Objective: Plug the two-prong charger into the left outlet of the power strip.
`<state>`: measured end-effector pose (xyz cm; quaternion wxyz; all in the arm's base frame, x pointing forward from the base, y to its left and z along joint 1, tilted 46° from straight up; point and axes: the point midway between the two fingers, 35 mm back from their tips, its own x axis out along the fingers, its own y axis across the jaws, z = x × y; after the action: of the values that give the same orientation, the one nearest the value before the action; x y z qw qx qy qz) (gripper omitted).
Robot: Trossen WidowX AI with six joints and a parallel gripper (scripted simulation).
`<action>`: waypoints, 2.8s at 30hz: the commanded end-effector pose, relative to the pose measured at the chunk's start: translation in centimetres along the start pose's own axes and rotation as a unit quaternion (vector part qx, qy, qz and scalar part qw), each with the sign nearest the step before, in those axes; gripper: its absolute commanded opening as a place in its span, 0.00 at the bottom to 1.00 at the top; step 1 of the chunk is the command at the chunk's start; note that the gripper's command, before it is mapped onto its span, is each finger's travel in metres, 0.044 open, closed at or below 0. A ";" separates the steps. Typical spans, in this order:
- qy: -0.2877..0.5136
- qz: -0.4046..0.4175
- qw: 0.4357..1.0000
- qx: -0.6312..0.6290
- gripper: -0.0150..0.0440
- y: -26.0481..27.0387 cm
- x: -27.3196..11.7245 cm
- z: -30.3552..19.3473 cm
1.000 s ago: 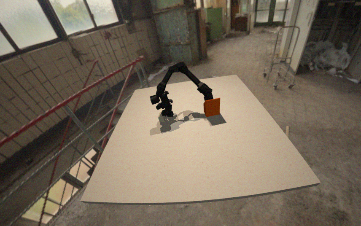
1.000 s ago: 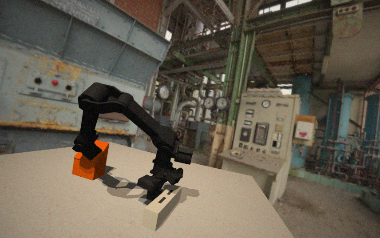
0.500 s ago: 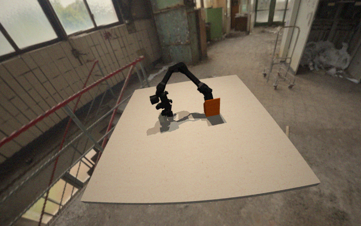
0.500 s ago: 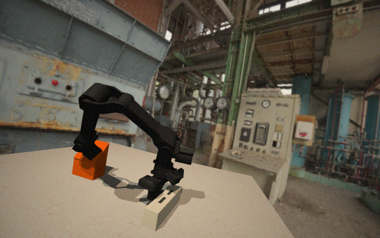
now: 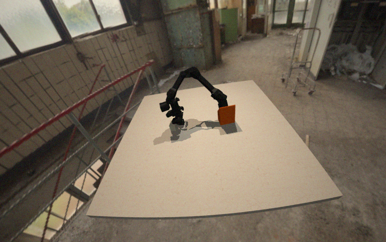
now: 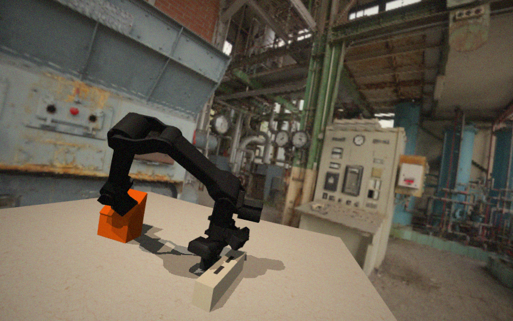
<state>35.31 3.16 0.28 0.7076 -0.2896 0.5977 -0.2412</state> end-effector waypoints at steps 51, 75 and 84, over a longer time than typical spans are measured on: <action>-0.002 -0.002 1.000 -0.002 0.25 -0.1 -0.2 2.0; -0.002 -0.002 1.000 -0.002 0.25 -0.1 -0.1 1.7; -0.002 -0.002 1.000 -0.002 0.25 -0.1 -0.1 1.6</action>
<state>36.28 3.28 0.52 0.6989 -0.2974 0.6047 -0.2395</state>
